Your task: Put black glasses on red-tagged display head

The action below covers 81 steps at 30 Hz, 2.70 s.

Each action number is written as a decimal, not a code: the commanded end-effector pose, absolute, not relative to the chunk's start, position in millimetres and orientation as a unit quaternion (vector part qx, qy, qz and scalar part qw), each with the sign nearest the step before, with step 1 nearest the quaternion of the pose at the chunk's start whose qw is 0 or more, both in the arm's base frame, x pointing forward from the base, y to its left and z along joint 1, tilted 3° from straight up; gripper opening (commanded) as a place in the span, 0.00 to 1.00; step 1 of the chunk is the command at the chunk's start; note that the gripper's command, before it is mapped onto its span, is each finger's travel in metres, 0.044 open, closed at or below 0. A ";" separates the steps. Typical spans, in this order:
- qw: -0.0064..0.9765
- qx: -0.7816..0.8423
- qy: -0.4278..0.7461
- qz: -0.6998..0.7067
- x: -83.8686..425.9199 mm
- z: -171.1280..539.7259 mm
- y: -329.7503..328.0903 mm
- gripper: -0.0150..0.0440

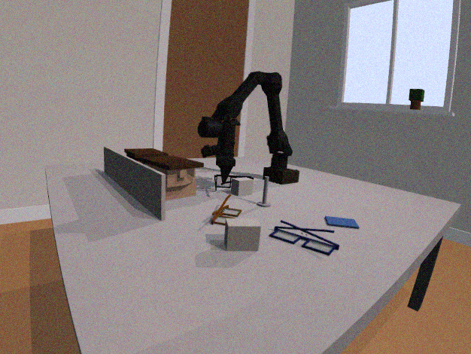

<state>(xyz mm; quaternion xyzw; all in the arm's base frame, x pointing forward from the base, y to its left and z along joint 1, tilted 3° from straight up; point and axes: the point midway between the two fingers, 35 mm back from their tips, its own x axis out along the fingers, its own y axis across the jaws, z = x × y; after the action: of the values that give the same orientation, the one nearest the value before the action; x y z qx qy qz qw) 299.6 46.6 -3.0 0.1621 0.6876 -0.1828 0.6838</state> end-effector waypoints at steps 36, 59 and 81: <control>0.695 0.115 0.697 -0.134 321.6 98.9 95.7 0.25; 0.703 -0.017 0.710 0.006 327.4 93.5 237.6 0.25; 0.703 -0.017 0.711 0.006 326.7 33.5 236.5 0.25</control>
<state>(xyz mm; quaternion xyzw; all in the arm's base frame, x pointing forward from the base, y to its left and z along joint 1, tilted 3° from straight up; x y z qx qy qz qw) 328.8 237.3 43.7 -0.0162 0.7089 0.0035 0.7051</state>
